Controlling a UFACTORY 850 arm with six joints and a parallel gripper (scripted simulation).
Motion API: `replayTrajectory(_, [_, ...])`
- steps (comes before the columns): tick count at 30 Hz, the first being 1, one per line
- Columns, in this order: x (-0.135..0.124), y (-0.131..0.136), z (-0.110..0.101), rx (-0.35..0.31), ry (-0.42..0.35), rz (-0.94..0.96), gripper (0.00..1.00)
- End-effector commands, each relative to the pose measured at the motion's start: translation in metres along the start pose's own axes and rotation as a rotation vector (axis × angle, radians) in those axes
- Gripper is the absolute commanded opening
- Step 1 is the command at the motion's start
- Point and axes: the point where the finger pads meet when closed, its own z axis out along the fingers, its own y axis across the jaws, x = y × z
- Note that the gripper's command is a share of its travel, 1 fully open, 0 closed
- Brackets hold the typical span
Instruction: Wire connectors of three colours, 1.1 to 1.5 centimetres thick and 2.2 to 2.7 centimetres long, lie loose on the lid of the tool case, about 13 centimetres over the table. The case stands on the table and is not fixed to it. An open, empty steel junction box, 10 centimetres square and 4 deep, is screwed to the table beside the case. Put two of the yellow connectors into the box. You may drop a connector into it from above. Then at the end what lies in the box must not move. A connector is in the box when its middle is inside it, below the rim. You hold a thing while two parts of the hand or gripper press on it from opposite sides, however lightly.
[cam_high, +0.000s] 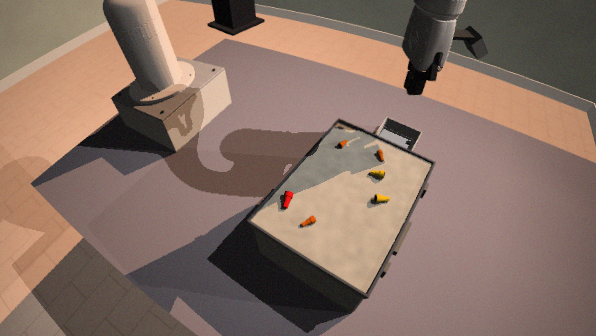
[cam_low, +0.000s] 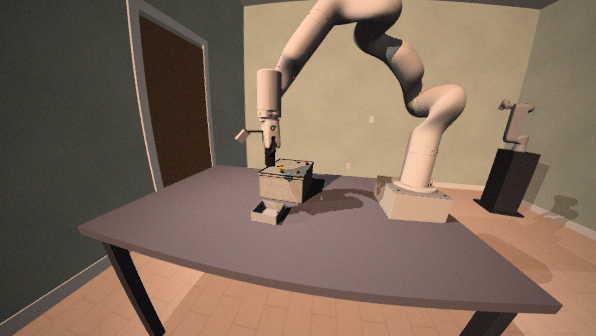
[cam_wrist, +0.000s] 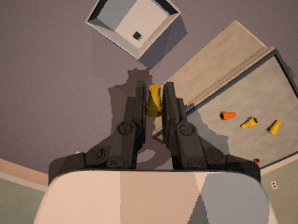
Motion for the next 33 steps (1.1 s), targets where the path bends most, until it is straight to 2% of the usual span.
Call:
replayTrajectory(1, [0.019, -0.015, -0.001, -0.001, 0.0, 0.0, 0.02])
replayTrajectory(8, [0.035, -0.03, -0.001, -0.001, 0.0, 0.0, 0.02])
replayTrajectory(27, [0.038, -0.032, -0.001, -0.001, 0.0, 0.0, 0.02])
replayTrajectory(33, [0.038, -0.032, 0.014, -0.001, 0.0, 0.0, 0.02])
